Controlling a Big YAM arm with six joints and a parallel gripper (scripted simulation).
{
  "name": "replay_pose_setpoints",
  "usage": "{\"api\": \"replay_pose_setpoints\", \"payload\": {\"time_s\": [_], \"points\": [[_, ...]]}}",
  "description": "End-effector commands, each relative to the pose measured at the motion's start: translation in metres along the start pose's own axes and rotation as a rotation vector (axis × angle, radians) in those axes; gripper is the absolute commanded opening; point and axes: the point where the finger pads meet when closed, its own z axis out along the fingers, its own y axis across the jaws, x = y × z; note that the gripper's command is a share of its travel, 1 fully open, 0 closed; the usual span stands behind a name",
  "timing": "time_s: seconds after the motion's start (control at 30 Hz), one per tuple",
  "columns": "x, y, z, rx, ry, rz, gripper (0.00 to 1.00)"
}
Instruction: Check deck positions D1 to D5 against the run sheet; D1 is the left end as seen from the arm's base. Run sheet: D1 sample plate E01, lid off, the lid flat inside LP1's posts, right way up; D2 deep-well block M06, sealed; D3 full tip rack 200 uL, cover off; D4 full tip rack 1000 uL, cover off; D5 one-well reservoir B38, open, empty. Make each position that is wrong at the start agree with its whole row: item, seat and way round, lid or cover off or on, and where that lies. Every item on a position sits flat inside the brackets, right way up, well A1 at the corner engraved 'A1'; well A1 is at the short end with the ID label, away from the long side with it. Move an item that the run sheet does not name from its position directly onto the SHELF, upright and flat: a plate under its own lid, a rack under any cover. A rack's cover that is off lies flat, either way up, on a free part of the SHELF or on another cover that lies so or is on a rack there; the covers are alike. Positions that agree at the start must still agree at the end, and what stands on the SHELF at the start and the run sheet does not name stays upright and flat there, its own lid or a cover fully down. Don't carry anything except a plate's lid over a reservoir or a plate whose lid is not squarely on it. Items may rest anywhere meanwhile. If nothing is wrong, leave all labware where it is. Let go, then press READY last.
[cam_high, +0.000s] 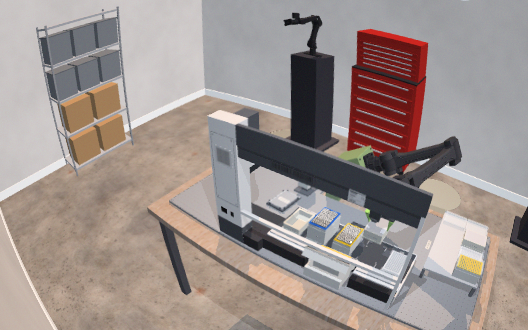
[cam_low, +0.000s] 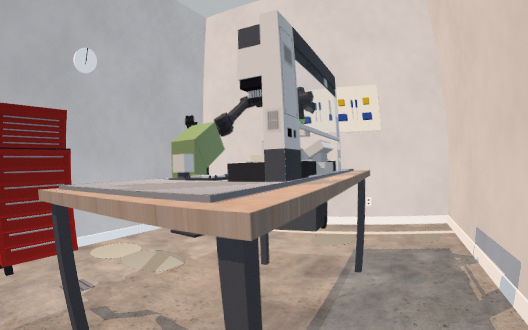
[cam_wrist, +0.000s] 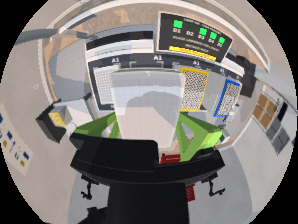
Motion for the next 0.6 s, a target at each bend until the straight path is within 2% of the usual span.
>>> {"api": "replay_pose_setpoints", "payload": {"time_s": [0.0, 0.57], "points": [[-0.0099, 0.0195, -0.0140, 0.005, -0.036, -0.041, 0.00], [-0.0096, 0.0213, -0.0137, 0.004, -0.034, -0.041, 0.00]]}}
